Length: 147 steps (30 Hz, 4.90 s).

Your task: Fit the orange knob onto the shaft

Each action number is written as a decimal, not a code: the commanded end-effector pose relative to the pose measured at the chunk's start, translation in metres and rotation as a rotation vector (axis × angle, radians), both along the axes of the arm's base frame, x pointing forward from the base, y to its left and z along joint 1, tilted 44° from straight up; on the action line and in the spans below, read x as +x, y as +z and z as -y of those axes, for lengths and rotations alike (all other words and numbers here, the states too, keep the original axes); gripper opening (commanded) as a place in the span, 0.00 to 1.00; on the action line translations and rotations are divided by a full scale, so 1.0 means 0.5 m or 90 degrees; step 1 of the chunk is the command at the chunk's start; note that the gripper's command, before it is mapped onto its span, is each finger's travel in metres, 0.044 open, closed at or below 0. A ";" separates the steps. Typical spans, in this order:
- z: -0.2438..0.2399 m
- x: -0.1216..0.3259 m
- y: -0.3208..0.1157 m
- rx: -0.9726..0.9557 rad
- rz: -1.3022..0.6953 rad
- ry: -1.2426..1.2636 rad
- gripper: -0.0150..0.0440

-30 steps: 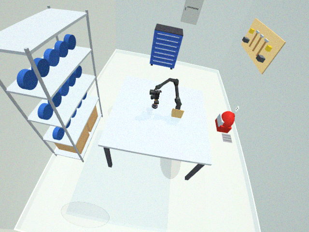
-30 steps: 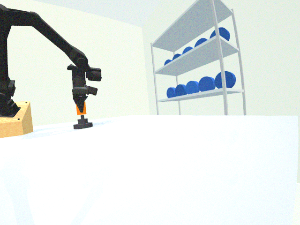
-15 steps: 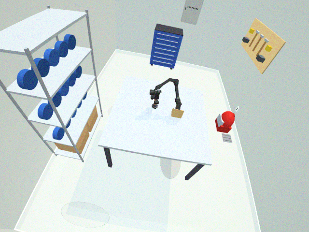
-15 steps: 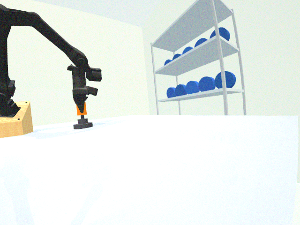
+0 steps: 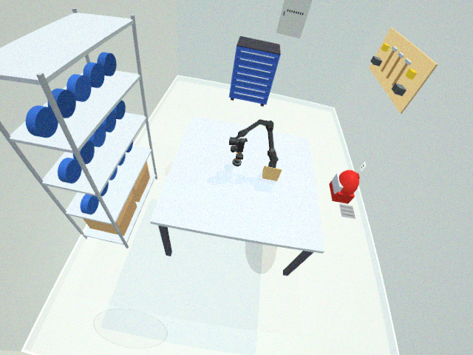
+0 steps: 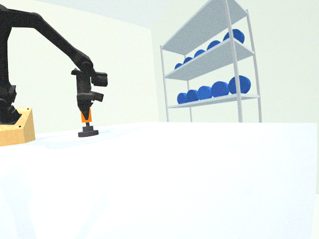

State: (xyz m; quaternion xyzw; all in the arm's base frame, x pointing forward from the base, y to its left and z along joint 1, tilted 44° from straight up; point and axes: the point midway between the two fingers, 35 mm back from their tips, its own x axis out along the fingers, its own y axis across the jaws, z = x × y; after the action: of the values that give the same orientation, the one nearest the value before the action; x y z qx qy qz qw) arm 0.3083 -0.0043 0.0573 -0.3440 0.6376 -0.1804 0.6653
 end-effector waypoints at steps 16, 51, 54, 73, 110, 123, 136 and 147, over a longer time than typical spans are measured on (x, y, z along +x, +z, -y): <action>-0.001 0.003 0.001 -0.017 -0.088 0.096 0.25; 0.002 0.003 -0.001 -0.033 -0.179 0.193 0.25; 0.001 0.003 0.000 -0.033 -0.179 0.193 0.25; -0.003 0.004 0.004 -0.050 -0.268 0.288 0.25; 0.001 0.004 0.001 -0.066 -0.360 0.386 0.25; -0.004 0.004 0.005 -0.066 -0.360 0.386 0.25; 0.000 0.004 0.002 -0.083 -0.450 0.482 0.25; 0.001 0.005 0.000 -0.083 -0.450 0.482 0.25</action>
State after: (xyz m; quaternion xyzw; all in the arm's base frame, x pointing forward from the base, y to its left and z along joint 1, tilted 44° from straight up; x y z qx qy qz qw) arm 0.3103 -0.0046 0.0573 -0.6293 0.6425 0.1606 0.4067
